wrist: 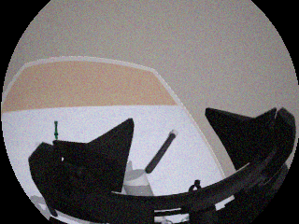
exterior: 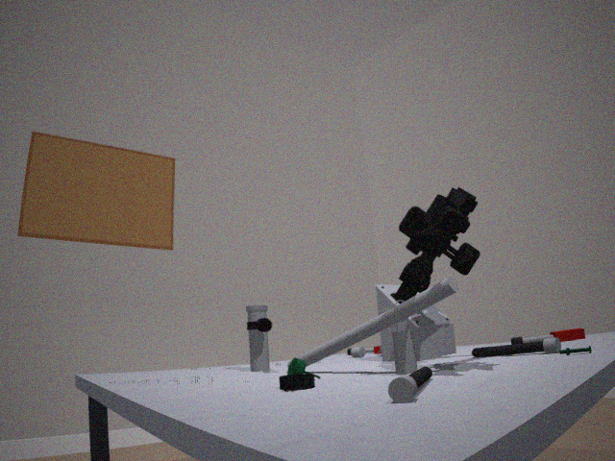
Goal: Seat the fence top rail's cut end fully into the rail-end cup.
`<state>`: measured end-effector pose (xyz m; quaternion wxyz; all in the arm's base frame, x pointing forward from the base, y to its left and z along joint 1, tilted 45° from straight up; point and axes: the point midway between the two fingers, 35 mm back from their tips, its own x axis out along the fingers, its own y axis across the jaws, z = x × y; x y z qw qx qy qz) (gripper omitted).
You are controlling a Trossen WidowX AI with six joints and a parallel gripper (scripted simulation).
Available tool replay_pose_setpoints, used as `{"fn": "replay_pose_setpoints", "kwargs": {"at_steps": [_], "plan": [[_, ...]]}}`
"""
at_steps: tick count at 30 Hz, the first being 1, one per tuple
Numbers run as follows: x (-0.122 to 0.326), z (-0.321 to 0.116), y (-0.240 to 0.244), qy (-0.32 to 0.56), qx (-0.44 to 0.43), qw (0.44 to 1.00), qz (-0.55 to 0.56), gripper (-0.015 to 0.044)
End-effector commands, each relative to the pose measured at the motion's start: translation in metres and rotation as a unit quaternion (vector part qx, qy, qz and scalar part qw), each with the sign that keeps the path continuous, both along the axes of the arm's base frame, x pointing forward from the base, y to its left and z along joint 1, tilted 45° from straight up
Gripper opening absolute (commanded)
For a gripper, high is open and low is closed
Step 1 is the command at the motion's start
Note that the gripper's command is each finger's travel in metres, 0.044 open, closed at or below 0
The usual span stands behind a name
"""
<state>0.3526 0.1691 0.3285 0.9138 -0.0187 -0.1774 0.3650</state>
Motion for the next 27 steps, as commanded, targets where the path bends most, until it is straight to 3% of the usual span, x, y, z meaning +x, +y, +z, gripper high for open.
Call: {"fn": "replay_pose_setpoints", "kwargs": {"at_steps": [1,8,14,21,27], "plan": [[0.028,-0.024,-0.031,0.067,-0.01,0.997,-0.042,0.044],[0.067,-0.105,-0.102,0.228,-0.047,0.966,-0.109,0.044],[0.069,-0.176,-0.174,0.376,-0.04,0.913,-0.154,0.044],[0.031,-0.252,-0.252,0.547,0.027,0.816,-0.183,0.044],[-0.028,-0.298,-0.301,0.669,0.141,0.707,-0.18,0.044]]}}
